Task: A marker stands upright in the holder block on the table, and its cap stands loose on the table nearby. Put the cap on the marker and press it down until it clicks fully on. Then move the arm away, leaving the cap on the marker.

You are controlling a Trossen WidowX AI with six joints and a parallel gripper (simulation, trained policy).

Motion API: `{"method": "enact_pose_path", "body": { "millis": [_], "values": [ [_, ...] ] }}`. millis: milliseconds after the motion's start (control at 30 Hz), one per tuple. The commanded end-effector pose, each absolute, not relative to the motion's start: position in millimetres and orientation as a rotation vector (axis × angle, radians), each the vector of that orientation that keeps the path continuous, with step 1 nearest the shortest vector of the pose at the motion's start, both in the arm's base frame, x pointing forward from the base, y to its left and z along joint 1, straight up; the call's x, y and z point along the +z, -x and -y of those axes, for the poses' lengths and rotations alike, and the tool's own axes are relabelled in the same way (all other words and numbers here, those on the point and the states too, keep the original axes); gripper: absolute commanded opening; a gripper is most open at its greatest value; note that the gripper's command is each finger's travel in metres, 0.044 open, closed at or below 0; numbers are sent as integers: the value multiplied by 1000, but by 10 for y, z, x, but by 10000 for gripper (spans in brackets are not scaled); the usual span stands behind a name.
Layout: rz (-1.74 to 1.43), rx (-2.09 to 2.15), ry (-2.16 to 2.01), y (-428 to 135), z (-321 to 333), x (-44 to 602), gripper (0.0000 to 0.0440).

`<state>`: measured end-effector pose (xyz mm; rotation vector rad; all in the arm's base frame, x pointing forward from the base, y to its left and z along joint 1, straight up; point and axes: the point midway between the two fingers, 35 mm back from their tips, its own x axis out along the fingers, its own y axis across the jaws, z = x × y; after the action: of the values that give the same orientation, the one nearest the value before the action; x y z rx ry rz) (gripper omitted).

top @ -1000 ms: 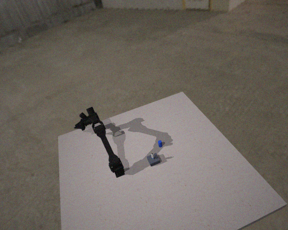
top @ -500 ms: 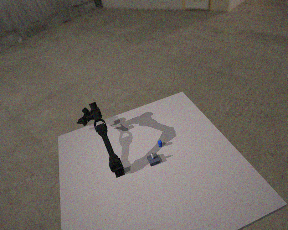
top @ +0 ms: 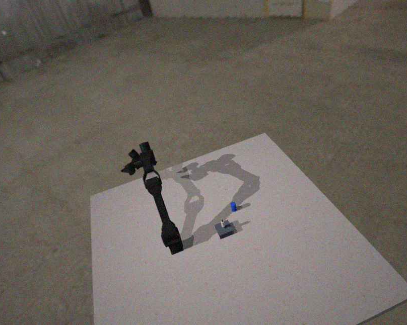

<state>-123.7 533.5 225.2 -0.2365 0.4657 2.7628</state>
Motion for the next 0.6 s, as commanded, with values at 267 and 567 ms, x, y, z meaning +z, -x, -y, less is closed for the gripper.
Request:
{"method": "enact_pose_path", "body": {
  "millis": [267,567],
  "values": [
    [-454,2656,272,798,-5293,2497,323],
    [-473,2573,300,454,-5235,2585,325]
  ]
}}
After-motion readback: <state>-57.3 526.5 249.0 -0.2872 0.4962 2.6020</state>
